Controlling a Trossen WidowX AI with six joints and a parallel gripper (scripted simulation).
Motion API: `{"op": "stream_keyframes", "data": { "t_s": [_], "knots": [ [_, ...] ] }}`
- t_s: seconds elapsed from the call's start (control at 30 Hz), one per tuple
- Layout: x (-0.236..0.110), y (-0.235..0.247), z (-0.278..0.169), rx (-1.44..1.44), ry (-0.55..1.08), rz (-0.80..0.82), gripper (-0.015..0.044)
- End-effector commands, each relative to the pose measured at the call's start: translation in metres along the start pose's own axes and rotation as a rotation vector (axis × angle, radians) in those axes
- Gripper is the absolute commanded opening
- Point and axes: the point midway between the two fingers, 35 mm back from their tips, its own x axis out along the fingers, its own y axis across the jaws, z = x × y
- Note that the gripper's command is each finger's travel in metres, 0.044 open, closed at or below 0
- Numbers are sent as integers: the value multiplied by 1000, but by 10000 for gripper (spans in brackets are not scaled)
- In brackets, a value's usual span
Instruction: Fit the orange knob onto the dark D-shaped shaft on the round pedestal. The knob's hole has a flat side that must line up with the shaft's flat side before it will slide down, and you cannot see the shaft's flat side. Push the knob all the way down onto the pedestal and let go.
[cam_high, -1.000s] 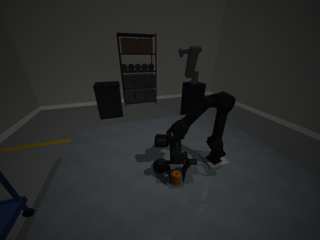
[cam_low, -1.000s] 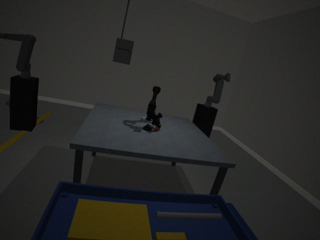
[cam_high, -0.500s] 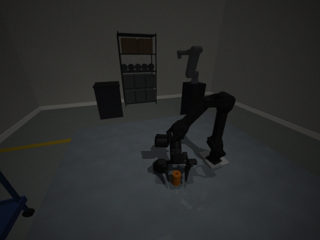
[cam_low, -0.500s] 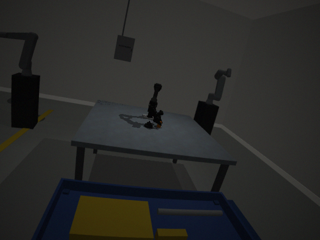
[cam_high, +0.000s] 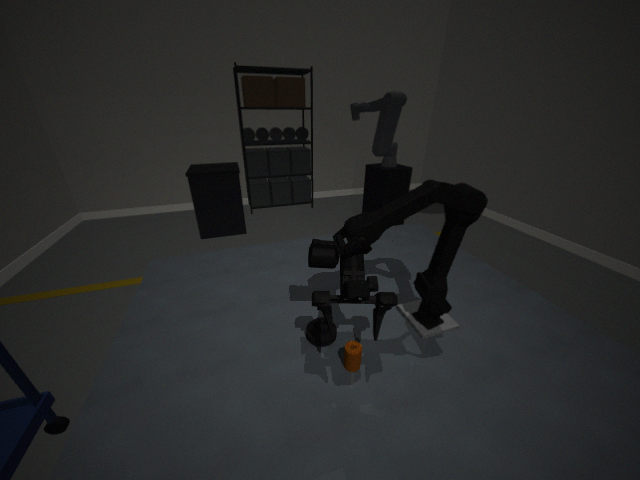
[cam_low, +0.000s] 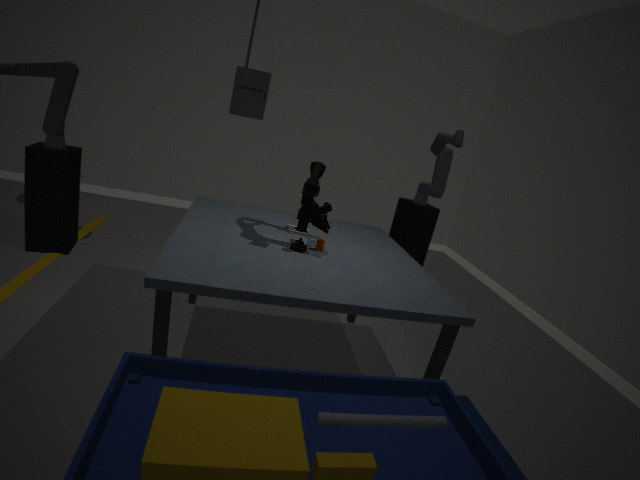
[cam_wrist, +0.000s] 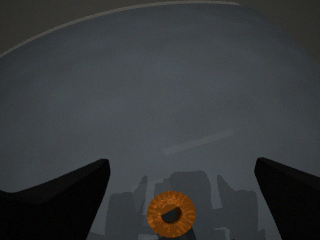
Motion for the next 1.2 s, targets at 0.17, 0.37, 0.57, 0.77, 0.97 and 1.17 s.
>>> {"op": "stream_keyframes", "data": {
  "t_s": [0.17, 0.37, 0.57, 0.77, 0.97, 1.17],
  "knots": [
    [0, 6, 5, 45, 322, 75, 440],
    [-18, 3, 20, 7, 803, 24, 440],
    [-19, 3, 20, 4, 817, 20, 440],
    [-19, 3, 20, 62, 817, -5, 440],
    [-19, 3, 20, 583, 797, -231, 440],
    [-19, 2, 21, 1120, 729, -465, 440]
  ]
}}
